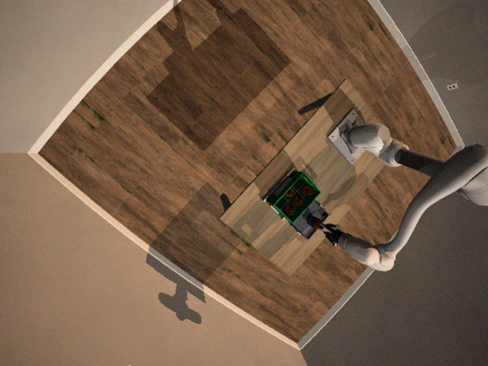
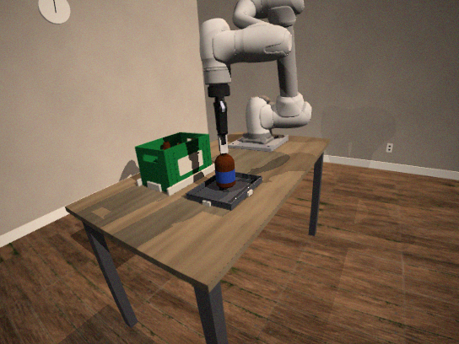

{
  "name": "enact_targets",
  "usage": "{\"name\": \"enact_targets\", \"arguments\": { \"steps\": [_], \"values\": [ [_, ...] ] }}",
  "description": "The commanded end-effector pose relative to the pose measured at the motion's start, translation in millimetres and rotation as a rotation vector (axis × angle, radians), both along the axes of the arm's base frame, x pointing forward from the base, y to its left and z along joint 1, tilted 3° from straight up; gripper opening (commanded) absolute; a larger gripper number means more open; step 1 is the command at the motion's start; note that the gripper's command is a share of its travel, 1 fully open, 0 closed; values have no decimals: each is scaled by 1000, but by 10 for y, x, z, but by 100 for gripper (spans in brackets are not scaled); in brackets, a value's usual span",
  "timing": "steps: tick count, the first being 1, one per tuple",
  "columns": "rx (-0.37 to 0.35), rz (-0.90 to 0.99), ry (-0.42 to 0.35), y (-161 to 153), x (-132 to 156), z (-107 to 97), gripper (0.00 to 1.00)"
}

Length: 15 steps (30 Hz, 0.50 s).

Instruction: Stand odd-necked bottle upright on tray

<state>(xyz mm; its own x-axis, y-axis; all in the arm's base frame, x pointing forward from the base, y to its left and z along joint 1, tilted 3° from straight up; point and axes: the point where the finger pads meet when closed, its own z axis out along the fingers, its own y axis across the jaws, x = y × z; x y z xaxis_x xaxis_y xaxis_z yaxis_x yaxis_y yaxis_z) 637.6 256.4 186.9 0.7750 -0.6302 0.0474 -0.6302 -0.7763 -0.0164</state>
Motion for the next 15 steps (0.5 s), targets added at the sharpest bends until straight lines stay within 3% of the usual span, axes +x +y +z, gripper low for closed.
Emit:
{"name": "enact_targets", "arguments": {
  "steps": [1,15],
  "values": [
    [0,0,0,0,0,-8,0],
    [0,0,0,-1,3,-60,0]
  ]
}}
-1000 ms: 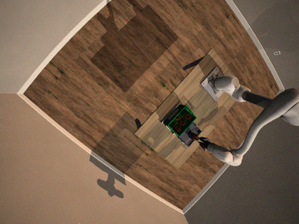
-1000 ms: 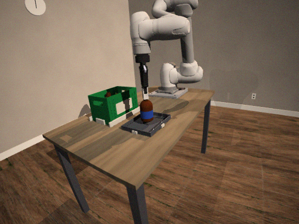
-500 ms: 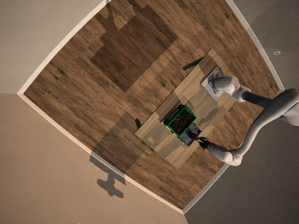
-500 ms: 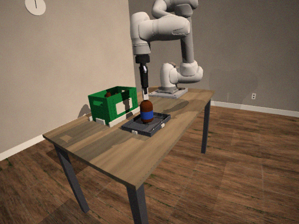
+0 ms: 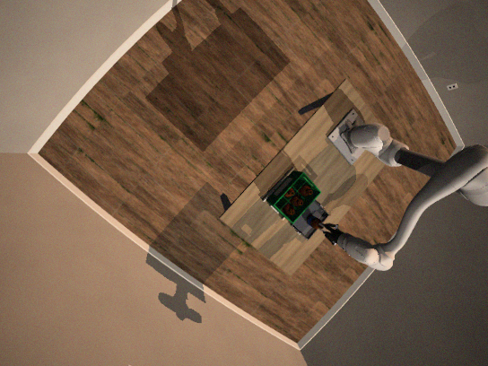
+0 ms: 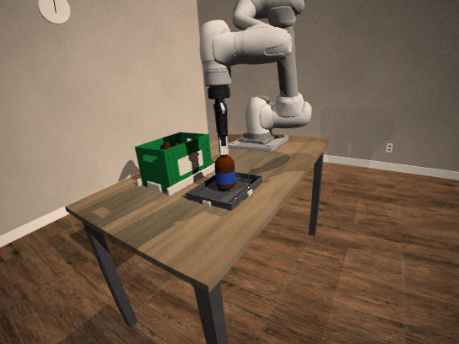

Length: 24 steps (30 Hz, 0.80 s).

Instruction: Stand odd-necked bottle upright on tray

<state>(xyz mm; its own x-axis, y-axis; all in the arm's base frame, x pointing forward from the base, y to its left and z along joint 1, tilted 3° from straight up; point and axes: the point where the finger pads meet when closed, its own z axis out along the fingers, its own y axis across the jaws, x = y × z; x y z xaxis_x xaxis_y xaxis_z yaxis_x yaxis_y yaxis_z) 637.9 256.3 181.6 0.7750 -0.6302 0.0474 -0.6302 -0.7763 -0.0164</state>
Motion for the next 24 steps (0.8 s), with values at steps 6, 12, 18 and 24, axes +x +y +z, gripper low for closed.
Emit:
{"name": "enact_targets", "arguments": {
  "steps": [6,12,18,24],
  "values": [
    [0,0,0,0,2,-37,0],
    [0,0,0,-1,3,-60,0],
    [0,0,0,-1,4,-80,0],
    [0,0,0,-1,5,-98,0]
  ]
}}
